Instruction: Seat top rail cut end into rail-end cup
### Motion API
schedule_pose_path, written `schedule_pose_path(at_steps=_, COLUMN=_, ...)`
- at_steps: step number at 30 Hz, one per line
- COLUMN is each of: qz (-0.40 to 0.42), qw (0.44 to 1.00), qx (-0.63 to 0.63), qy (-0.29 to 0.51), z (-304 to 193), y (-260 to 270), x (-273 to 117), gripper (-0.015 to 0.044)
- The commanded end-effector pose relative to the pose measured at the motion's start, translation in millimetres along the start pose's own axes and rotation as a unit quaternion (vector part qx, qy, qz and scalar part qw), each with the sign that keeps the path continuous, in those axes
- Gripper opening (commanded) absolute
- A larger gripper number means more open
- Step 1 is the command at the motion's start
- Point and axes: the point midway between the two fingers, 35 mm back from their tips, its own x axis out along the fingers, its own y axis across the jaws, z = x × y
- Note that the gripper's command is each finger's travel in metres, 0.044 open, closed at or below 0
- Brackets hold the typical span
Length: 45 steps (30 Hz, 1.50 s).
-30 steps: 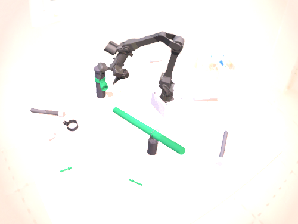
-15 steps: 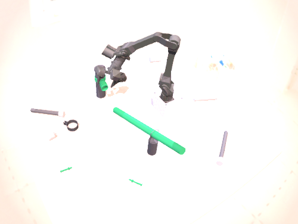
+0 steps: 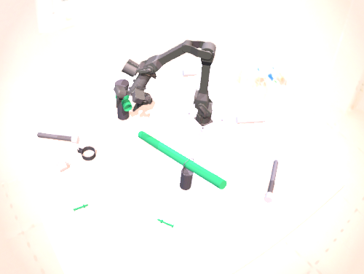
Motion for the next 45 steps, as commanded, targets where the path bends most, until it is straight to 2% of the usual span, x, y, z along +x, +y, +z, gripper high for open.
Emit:
schedule_pose_path(at_steps=1, qz=0.006, qw=1.0, qx=0.004, qy=-0.001, z=1, y=4, x=9, gripper=0.044)
schedule_pose_path(at_steps=8, qz=0.005, qw=1.0, qx=0.004, qy=-0.001, z=2, y=5, x=14, gripper=0.044)
schedule_pose_path(at_steps=21, qz=0.005, qw=1.0, qx=0.004, qy=-0.001, z=2, y=5, x=14, gripper=0.0099)
schedule_pose_path(at_steps=24, qz=0.005, qw=1.0, qx=0.004, qy=-0.001, z=2, y=5, x=14, gripper=0.0079)
schedule_pose_path(at_steps=27, qz=0.005, qw=1.0, qx=-0.003, qy=-0.004, z=2, y=6, x=14, gripper=0.0)
schedule_pose_path(at_steps=45, qz=0.006, qw=0.998, qx=-0.049, qy=-0.031, z=1, y=14, x=9, gripper=0.0)
